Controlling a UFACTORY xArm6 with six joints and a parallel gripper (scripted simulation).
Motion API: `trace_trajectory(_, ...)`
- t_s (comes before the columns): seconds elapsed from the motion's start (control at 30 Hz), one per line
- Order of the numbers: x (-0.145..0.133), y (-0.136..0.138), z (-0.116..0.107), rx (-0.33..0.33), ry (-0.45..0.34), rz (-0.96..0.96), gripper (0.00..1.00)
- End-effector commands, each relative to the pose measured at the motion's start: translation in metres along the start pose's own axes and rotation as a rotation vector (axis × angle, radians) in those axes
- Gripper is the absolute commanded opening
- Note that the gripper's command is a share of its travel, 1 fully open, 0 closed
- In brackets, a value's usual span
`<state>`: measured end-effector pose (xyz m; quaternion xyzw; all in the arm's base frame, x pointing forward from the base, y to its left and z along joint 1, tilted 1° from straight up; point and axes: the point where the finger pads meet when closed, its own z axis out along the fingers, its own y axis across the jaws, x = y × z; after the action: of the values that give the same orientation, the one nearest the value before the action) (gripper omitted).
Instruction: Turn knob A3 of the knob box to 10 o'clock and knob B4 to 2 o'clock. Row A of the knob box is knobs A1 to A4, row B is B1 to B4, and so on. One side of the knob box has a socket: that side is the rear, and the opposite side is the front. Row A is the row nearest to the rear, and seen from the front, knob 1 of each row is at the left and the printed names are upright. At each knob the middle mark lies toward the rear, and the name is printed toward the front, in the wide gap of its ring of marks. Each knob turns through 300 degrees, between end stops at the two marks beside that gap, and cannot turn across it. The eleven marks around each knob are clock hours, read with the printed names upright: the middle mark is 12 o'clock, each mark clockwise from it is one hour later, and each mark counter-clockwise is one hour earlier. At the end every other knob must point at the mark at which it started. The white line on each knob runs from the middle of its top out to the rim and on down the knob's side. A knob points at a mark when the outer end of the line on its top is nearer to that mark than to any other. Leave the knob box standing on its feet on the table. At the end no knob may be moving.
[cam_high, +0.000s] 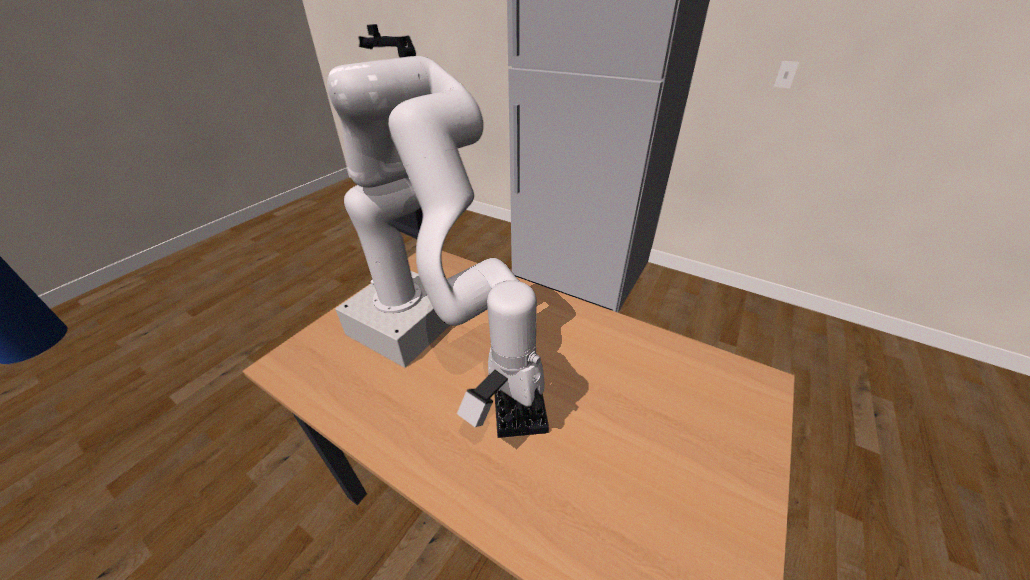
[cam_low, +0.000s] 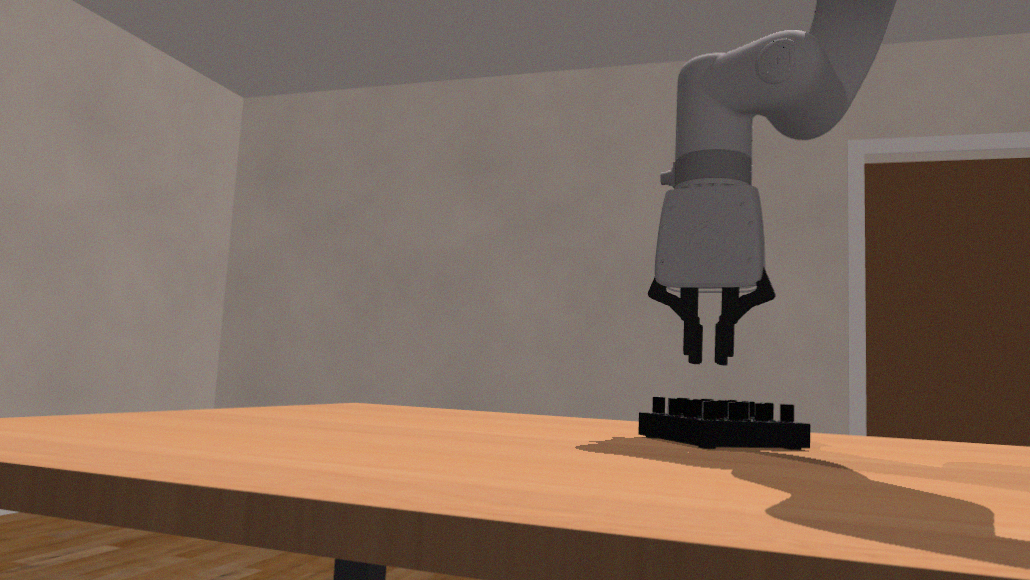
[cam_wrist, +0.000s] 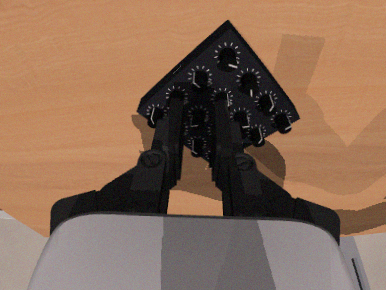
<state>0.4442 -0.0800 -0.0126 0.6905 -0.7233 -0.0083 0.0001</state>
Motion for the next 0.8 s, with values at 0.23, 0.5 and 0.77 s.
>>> trace_trajectory(0.23, 0.0002, -0.0016, -0.0039, 0.003, 0.018, 0.359, 0.19)
trace_trajectory(0.5, 0.0002, -0.0016, -0.0057, 0.005, 0.017, 0.620, 0.19)
trace_trajectory(0.77, 0.0002, -0.0016, -0.0073, 0.008, 0.017, 0.859, 0.19)
